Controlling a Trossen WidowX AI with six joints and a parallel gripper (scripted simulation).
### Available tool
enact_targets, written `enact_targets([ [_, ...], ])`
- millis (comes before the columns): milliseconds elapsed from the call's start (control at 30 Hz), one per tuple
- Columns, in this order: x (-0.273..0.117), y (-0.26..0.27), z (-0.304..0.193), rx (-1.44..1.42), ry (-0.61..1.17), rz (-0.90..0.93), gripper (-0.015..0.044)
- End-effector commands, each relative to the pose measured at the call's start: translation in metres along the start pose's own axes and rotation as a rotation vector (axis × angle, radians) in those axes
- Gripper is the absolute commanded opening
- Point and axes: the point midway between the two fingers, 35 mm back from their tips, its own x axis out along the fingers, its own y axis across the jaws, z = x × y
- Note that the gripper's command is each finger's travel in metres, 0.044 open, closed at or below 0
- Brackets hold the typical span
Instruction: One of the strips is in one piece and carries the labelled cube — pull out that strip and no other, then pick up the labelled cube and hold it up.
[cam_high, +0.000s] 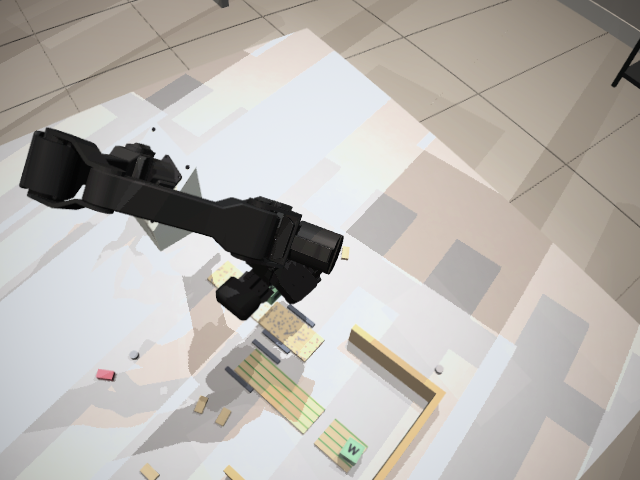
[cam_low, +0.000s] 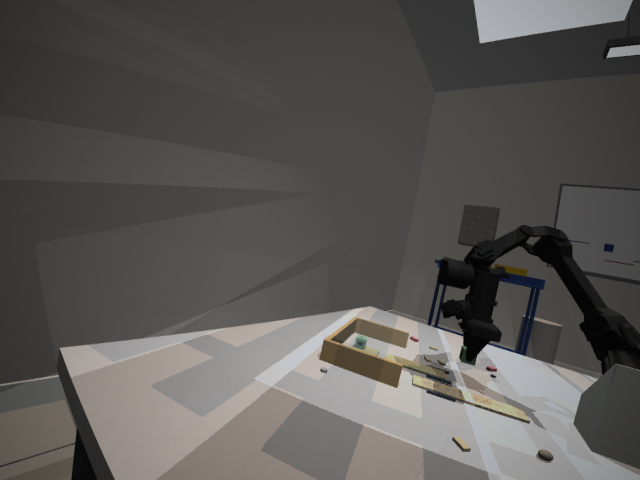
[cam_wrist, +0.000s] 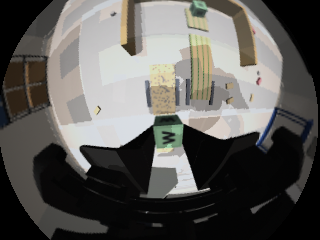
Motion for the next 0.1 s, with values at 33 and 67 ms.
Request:
enact_targets([
  [33, -0.0003, 0.0005, -0.0002, 0.004, 0.001, 0.004, 0.0000],
  [67, -0.0003, 0.0005, -0.0002, 0.004, 0.001, 0.004, 0.0000],
])
